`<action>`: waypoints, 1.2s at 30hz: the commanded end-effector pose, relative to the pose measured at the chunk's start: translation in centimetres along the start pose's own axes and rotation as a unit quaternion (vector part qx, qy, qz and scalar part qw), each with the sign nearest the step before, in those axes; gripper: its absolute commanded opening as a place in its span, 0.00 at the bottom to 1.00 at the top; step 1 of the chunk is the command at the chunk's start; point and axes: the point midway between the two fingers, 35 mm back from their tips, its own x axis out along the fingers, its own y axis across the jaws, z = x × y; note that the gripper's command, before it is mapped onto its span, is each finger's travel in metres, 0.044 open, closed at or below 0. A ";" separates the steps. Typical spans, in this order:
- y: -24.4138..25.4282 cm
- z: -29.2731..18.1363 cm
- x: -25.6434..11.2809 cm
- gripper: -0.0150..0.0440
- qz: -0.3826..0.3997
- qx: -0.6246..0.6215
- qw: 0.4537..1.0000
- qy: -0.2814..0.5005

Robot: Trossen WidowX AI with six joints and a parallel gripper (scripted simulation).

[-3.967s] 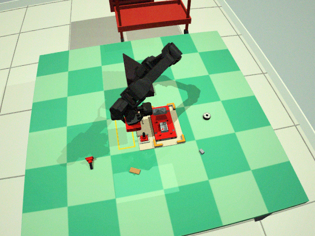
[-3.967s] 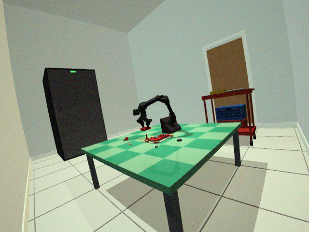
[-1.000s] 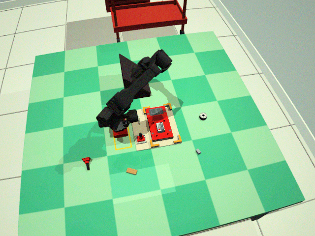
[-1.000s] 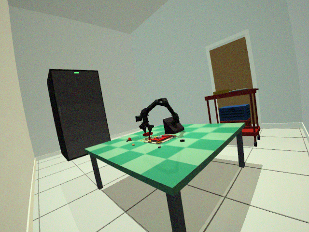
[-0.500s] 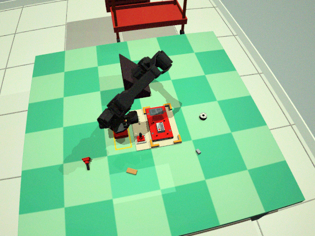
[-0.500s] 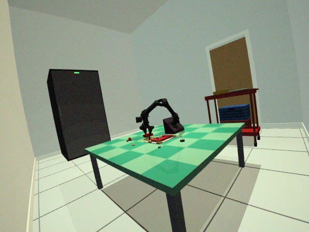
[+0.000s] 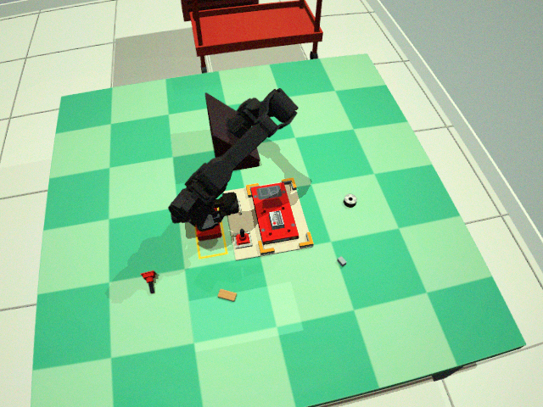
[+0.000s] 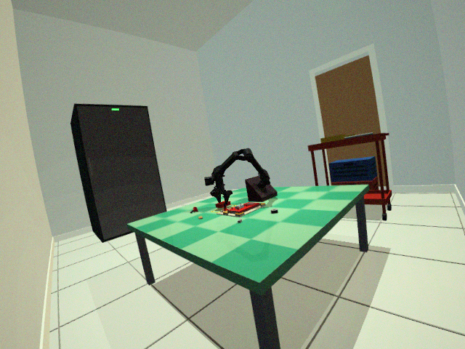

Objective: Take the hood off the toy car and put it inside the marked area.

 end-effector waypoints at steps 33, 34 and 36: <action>0.0 0.0 1.8 0.25 0.002 0.002 1.000 -0.001; 0.1 0.0 1.9 0.25 0.002 0.002 1.000 -0.001; 0.1 0.0 1.9 0.25 0.002 0.002 1.000 -0.001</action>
